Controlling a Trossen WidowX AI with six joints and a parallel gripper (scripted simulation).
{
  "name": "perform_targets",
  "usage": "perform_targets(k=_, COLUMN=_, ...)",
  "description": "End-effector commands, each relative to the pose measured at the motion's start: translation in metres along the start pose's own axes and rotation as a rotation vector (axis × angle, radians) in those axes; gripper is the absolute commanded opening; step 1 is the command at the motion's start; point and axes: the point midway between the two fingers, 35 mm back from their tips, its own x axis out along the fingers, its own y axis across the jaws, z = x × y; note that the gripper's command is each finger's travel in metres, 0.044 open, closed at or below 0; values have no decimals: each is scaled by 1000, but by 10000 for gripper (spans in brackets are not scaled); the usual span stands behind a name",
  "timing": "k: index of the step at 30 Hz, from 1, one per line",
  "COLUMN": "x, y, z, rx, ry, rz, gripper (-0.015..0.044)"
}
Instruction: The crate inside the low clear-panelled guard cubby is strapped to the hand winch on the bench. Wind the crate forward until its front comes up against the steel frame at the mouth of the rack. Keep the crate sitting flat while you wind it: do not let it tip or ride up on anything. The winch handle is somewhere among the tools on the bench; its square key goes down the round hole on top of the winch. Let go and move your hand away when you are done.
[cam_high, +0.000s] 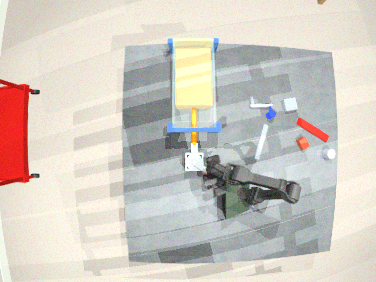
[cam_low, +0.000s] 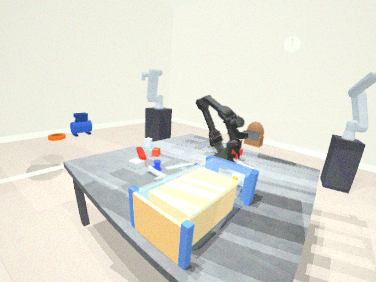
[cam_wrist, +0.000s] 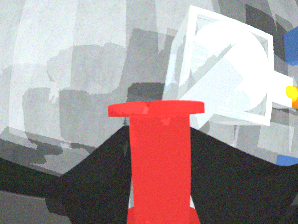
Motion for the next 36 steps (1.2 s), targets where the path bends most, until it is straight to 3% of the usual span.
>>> perform_targets(k=1, x=1, y=-2, z=-3, rx=-1, ry=5, rz=-3, gripper=0)
perform_targets(k=36, x=-9, y=-34, z=-24, rx=0, ry=7, rz=-5, gripper=0)
